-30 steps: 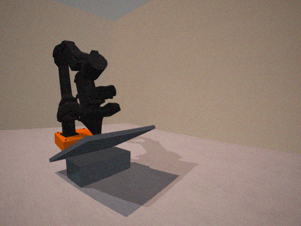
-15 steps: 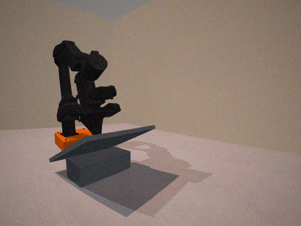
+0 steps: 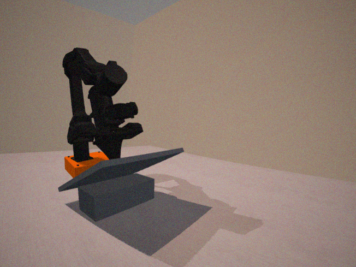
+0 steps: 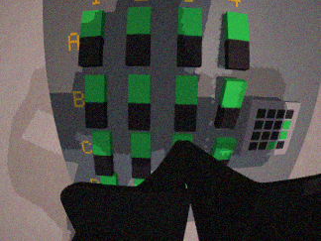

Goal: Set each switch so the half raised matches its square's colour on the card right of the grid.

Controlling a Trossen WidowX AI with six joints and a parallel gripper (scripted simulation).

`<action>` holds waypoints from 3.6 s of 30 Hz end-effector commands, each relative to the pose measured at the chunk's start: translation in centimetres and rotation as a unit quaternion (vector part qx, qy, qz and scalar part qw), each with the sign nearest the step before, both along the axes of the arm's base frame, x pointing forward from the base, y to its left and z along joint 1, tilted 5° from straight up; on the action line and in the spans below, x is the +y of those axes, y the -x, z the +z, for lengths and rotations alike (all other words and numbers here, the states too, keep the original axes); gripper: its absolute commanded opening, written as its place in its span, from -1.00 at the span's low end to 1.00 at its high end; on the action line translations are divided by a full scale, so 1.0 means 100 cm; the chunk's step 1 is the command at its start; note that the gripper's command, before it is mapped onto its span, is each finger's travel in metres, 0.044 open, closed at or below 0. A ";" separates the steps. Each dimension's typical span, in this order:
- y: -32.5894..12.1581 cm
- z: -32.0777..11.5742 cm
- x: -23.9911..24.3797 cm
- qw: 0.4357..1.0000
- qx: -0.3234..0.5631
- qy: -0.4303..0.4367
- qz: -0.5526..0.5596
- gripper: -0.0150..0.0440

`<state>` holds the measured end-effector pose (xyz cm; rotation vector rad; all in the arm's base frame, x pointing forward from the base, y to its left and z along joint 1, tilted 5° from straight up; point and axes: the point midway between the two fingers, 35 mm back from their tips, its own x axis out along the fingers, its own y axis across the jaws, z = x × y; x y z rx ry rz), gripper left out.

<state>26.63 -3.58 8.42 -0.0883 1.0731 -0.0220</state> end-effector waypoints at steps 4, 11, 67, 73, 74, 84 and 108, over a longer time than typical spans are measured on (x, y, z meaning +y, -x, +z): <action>0.022 0.040 0.002 1.000 -0.007 0.000 -0.001 -0.49; 0.034 0.055 0.004 1.000 -0.009 0.000 -0.002 -0.49; 0.057 -0.026 -0.004 1.000 -0.021 0.000 -0.001 -0.49; 0.057 -0.026 -0.004 1.000 -0.021 0.000 -0.001 -0.49; 0.057 -0.026 -0.004 1.000 -0.021 0.000 -0.001 -0.49; 0.057 -0.026 -0.004 1.000 -0.021 0.000 -0.001 -0.49; 0.056 -0.028 -0.004 1.000 -0.021 0.000 -0.001 -0.49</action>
